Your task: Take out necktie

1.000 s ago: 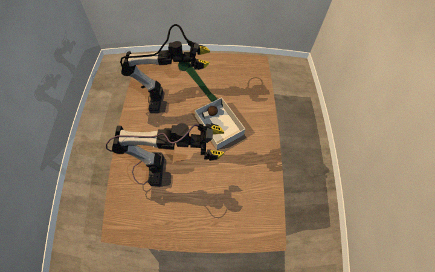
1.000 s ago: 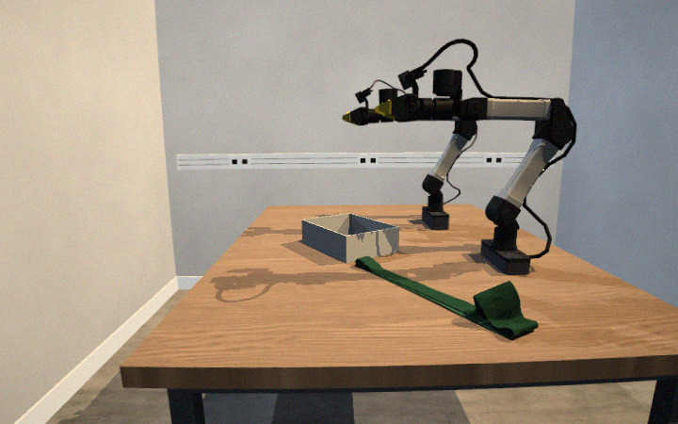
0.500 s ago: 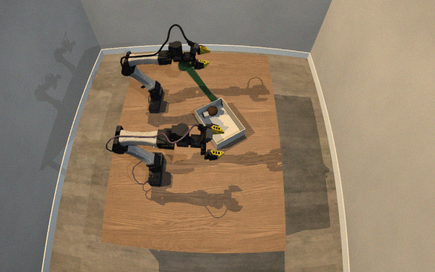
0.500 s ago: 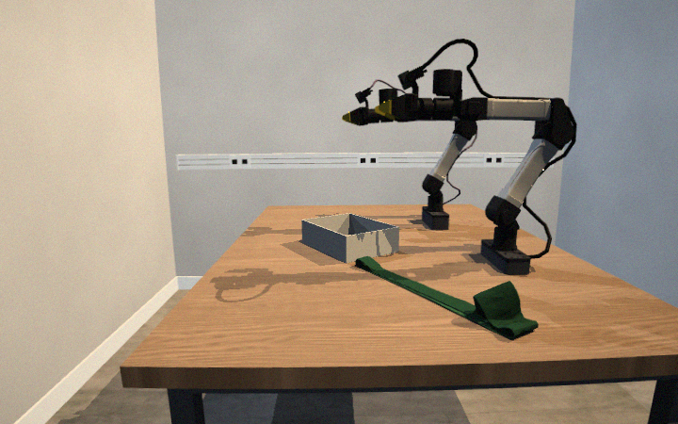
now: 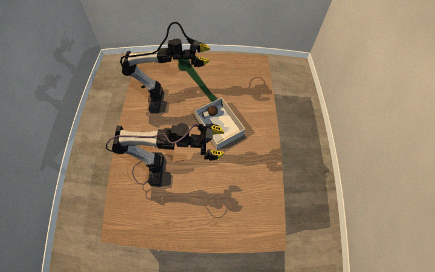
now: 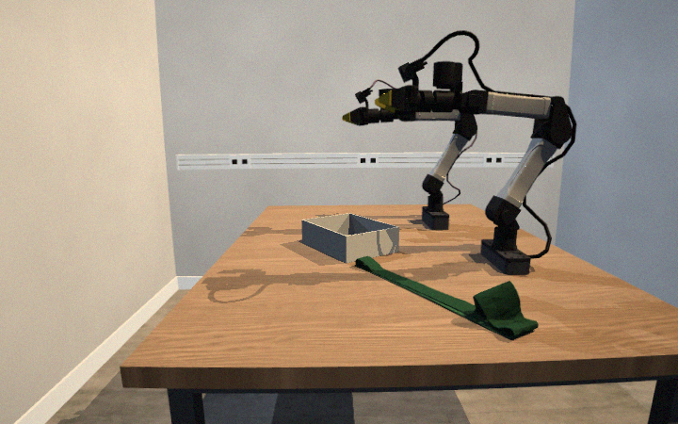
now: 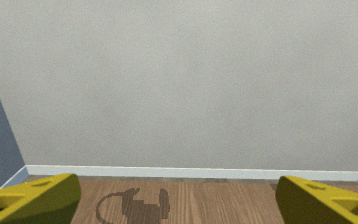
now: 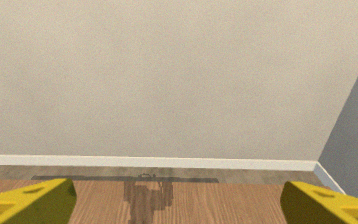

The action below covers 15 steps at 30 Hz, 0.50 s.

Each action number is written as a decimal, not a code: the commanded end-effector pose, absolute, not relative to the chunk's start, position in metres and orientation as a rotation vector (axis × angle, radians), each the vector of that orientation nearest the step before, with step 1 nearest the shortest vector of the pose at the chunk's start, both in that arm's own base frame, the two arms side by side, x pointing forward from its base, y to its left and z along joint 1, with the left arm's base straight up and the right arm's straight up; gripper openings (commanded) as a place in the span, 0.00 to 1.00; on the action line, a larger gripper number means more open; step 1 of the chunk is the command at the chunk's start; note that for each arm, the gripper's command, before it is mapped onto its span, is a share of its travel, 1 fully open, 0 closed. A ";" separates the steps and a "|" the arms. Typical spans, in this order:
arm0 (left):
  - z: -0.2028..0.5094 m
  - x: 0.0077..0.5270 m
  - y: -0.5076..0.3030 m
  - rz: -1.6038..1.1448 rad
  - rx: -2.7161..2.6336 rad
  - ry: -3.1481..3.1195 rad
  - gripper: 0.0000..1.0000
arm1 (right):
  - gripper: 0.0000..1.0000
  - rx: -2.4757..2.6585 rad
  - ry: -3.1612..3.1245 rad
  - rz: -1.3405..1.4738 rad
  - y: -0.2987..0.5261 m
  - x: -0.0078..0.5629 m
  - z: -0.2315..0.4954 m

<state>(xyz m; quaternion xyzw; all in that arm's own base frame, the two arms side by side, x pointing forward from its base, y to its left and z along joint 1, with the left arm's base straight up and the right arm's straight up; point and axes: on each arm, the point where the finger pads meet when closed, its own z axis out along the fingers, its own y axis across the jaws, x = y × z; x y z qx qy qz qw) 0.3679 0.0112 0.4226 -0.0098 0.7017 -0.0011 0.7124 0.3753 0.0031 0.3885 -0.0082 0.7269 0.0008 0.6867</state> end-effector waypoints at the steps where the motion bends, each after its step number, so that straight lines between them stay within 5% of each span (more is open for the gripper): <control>1: 0.441 0.366 0.009 0.004 -0.012 1.543 1.00 | 1.00 -0.018 1.620 0.002 0.003 0.375 0.390; 15: 0.482 0.364 0.009 0.005 -0.011 1.544 1.00 | 1.00 -0.018 1.620 0.002 0.003 0.375 0.390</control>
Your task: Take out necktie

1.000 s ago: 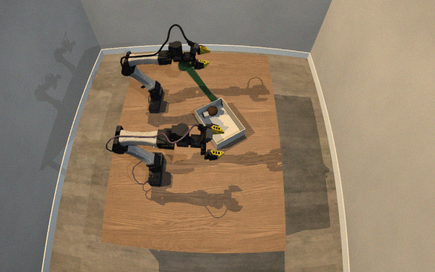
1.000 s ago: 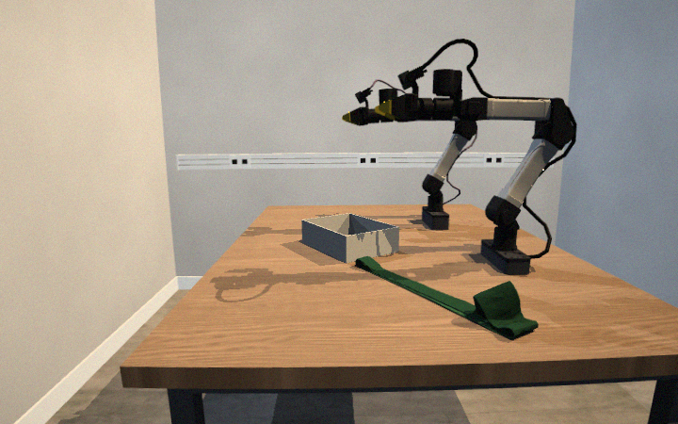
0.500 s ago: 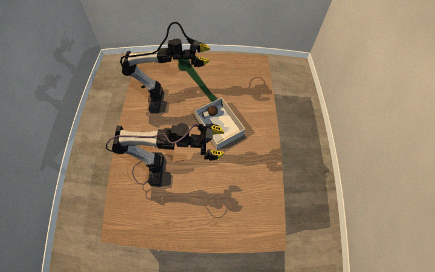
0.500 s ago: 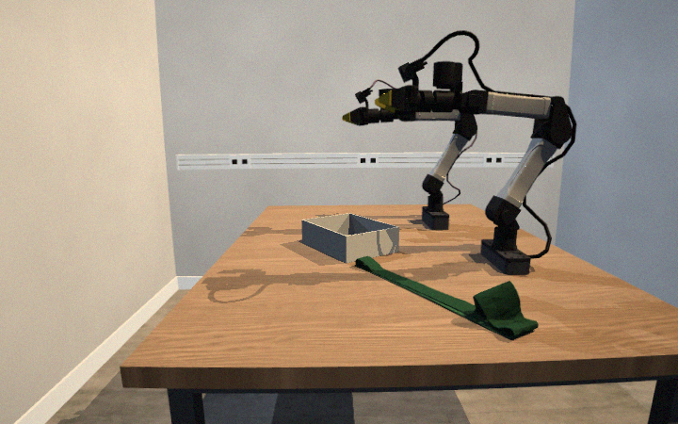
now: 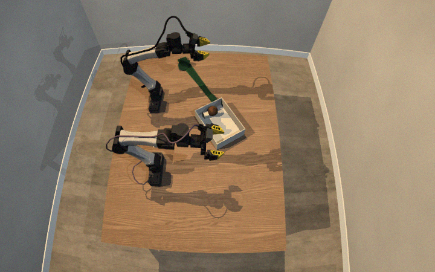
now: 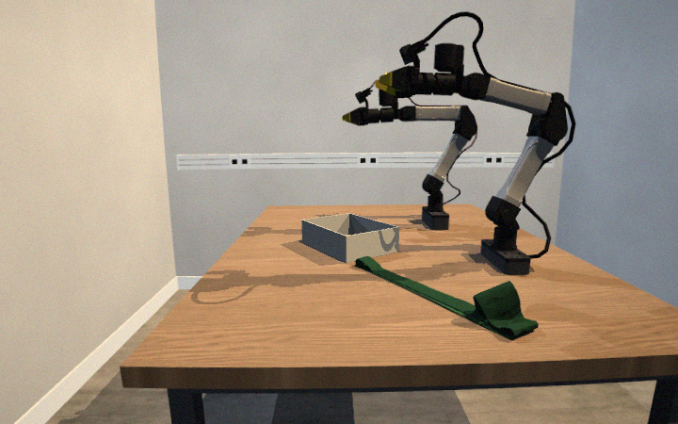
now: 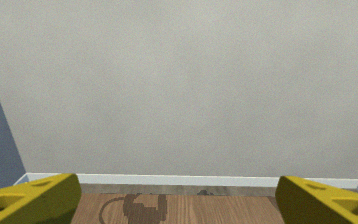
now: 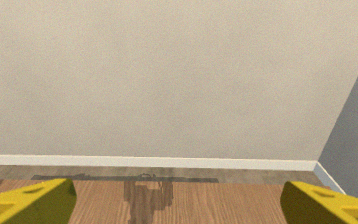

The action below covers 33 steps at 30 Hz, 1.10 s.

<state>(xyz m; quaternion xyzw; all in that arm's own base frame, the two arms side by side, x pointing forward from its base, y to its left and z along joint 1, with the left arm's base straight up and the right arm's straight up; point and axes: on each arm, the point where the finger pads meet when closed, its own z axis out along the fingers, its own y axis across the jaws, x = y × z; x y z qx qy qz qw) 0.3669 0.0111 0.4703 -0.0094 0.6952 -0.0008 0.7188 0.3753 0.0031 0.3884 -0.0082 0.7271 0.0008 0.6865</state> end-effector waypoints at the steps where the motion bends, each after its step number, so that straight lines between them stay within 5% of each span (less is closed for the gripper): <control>1: 0.485 0.364 0.009 0.005 -0.011 1.544 1.00 | 1.00 -0.018 1.620 0.002 0.003 0.375 0.390; 33: 0.505 0.364 0.009 0.006 -0.010 1.547 1.00 | 1.00 -0.018 1.621 0.002 0.003 0.377 0.416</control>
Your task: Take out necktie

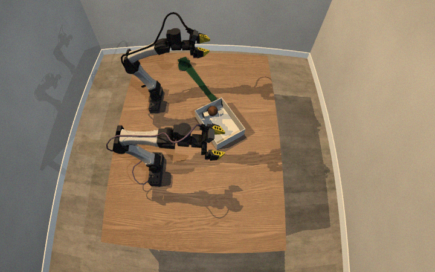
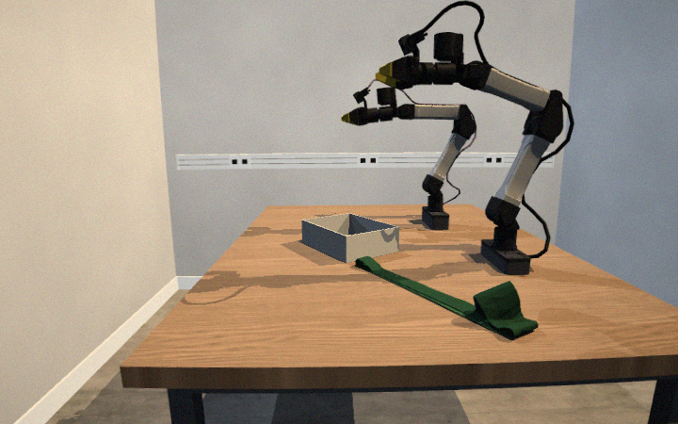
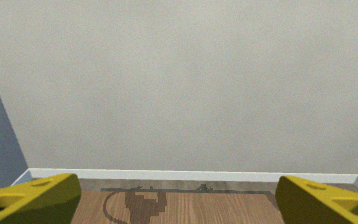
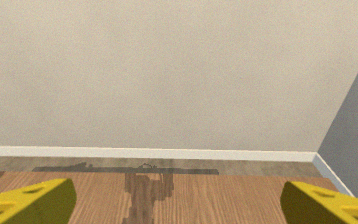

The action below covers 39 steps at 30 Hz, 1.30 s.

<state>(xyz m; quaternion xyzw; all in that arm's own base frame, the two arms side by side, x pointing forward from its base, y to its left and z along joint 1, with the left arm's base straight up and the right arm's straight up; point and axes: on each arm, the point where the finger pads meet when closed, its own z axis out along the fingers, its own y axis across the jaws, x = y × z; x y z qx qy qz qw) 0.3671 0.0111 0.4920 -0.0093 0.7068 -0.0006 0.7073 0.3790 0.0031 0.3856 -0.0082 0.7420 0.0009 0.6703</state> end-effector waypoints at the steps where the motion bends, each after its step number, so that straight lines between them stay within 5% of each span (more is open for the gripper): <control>1: 0.505 0.364 0.009 0.006 -0.010 1.547 1.00 | 1.00 -0.018 1.621 0.002 0.003 0.377 0.419; 39: 0.504 0.364 0.009 0.006 -0.010 1.550 1.00 | 1.00 -0.018 1.627 0.002 0.003 0.383 0.489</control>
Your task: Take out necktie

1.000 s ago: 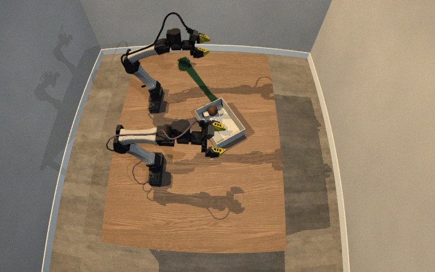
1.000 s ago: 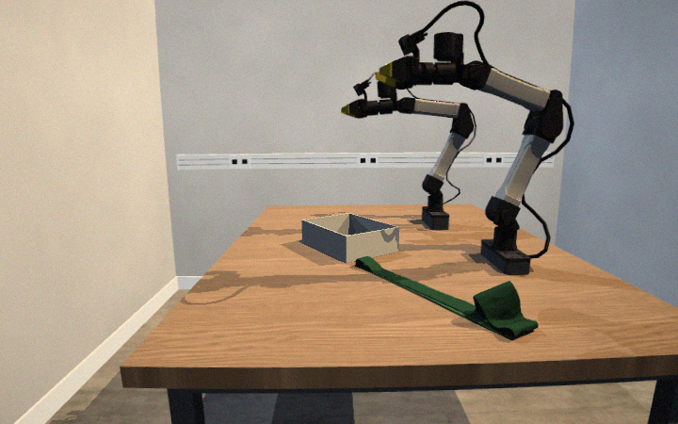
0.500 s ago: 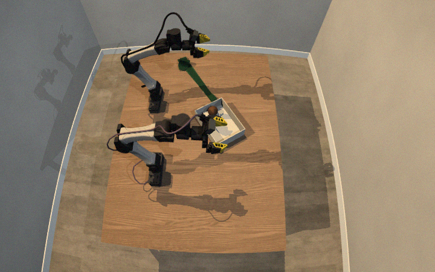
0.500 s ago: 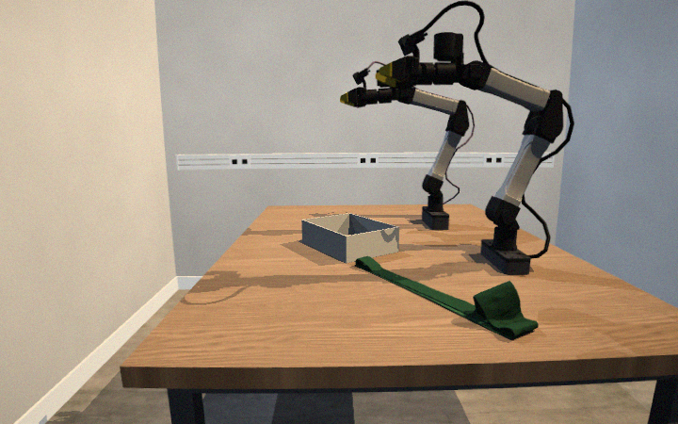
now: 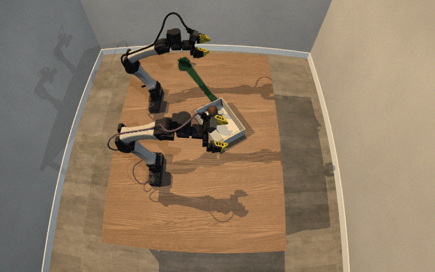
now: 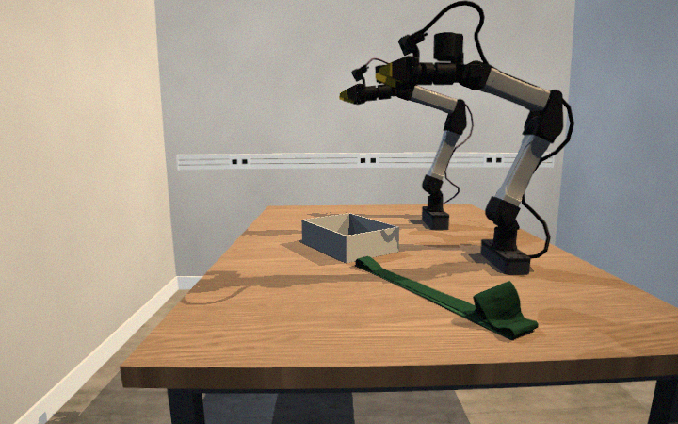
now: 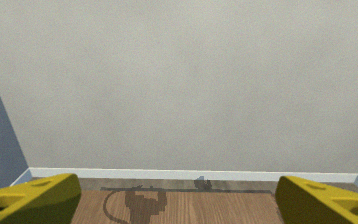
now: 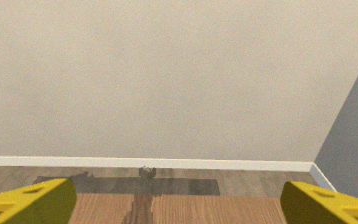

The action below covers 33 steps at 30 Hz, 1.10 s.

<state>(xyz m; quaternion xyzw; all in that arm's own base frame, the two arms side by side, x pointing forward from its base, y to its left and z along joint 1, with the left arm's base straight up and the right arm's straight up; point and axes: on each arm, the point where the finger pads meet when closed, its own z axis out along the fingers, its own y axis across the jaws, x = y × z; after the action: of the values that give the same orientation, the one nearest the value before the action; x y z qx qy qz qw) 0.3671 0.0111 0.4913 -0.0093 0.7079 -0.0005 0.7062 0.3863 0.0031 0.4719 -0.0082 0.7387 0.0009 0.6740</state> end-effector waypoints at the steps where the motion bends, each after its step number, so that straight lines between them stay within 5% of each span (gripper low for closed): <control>1: 0.503 0.364 0.009 0.006 -0.010 1.551 1.00 | 1.00 -0.018 1.630 0.002 0.003 0.383 0.488; 33: 0.473 0.364 0.009 0.006 -0.010 1.551 1.00 | 1.00 -0.018 1.634 0.002 0.003 0.384 0.487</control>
<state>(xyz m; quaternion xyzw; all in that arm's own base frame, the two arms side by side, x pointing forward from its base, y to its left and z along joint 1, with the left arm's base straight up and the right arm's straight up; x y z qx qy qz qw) 0.3710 0.0113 0.4613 -0.0097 0.7178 -0.0008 0.6962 0.3875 0.0031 0.4672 -0.0082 0.7445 0.0009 0.6676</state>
